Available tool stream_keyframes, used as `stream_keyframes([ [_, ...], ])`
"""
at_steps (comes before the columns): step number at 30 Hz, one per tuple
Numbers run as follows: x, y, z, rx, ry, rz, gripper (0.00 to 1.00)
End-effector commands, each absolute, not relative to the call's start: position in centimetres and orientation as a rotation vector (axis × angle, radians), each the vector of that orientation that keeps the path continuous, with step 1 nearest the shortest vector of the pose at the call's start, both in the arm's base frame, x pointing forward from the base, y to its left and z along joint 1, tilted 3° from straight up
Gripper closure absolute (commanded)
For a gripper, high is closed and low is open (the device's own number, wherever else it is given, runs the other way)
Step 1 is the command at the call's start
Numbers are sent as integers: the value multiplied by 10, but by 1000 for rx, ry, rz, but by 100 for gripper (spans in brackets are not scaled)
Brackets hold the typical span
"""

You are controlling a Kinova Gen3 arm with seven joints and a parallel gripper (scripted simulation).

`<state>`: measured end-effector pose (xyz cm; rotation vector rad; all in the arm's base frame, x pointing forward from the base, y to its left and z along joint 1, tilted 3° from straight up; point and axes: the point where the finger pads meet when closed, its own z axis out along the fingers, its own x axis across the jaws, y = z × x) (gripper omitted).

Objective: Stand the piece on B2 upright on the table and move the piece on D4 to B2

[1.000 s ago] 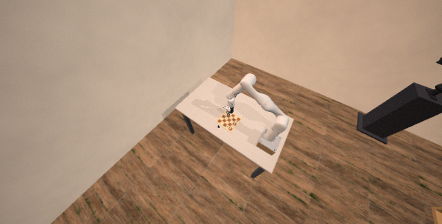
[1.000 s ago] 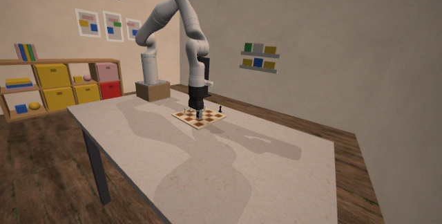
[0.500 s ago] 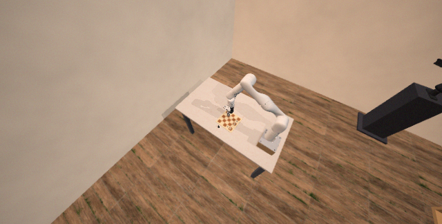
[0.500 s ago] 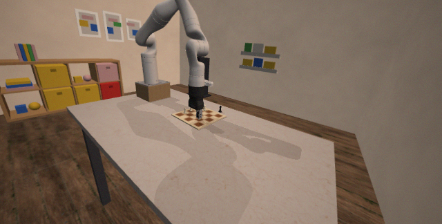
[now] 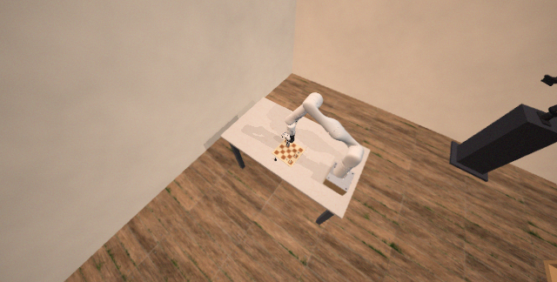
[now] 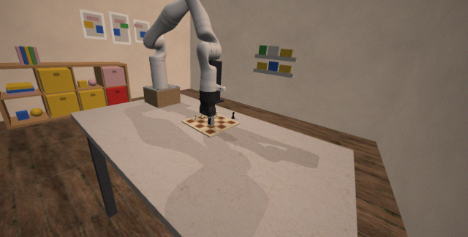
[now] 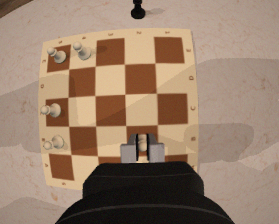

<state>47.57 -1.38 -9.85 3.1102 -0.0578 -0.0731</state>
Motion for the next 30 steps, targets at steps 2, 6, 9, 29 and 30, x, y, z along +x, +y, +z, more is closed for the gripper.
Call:
stream_keyframes([
  [2,476,-14,-98,3110,-58,-70,100],
  [6,476,-14,-99,3110,-58,-70,100],
  [9,476,-14,-99,3110,-58,-70,100],
  [29,476,-14,-101,3110,-58,-70,100],
  [30,476,-14,-101,3110,-58,-70,100],
])
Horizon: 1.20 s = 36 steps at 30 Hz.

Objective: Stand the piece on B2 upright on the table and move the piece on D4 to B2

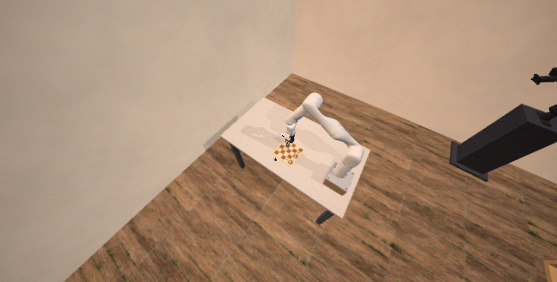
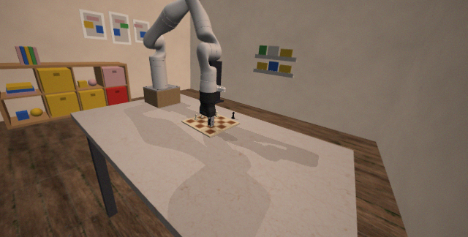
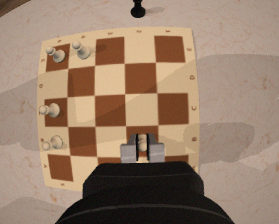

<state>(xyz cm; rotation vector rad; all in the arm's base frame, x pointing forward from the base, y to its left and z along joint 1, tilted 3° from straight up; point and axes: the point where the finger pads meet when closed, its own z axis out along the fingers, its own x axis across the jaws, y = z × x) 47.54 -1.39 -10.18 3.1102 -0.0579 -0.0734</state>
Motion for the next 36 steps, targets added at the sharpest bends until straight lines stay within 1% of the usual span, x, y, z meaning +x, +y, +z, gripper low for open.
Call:
stream_keyframes([
  [1,476,-14,-101,3110,-58,-70,100],
  [24,476,-14,-101,3110,-58,-70,100],
  [25,476,-14,-101,3110,-58,-70,86],
  [29,476,-14,-101,3110,-58,-70,86],
  [30,476,-14,-101,3110,-58,-70,73],
  [32,476,-14,-101,3110,-58,-70,73],
  [33,476,-14,-101,3110,-58,-70,59],
  [35,476,-14,-101,3110,-58,-70,59],
  [36,476,-14,-101,3110,-58,-70,46],
])
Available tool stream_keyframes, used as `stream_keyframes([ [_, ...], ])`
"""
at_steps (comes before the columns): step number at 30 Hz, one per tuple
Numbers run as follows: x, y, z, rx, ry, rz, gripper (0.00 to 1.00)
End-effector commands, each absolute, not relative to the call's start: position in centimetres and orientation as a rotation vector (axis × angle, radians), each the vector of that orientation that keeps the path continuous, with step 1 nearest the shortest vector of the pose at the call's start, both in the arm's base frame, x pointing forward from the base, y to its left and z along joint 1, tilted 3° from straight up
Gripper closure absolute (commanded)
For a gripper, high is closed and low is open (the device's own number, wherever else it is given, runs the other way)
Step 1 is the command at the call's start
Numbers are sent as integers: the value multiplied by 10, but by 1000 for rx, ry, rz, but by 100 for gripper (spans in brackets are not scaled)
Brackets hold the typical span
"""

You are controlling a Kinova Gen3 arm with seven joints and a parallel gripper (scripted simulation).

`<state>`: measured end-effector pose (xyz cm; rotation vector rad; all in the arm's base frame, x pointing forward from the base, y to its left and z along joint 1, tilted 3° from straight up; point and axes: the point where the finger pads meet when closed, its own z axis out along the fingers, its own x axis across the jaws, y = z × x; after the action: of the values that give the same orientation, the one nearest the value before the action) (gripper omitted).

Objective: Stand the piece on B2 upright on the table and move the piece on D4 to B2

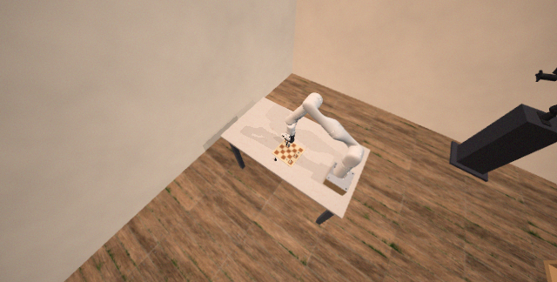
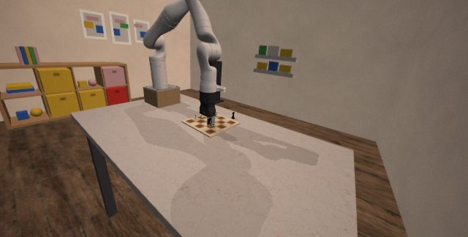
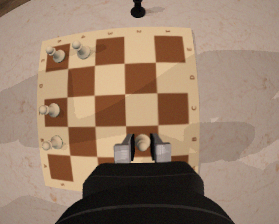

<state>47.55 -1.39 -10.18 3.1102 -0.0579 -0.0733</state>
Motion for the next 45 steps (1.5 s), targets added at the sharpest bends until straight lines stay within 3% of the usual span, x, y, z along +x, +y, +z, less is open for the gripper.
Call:
stream_keyframes([
  [1,476,-14,-101,3110,-58,-70,46],
  [2,476,-14,-101,3110,-58,-70,46],
  [3,476,-14,-101,3110,-58,-70,32],
  [18,476,-14,-97,3110,-58,-70,32],
  [45,480,-11,-11,3110,-58,-70,32],
])
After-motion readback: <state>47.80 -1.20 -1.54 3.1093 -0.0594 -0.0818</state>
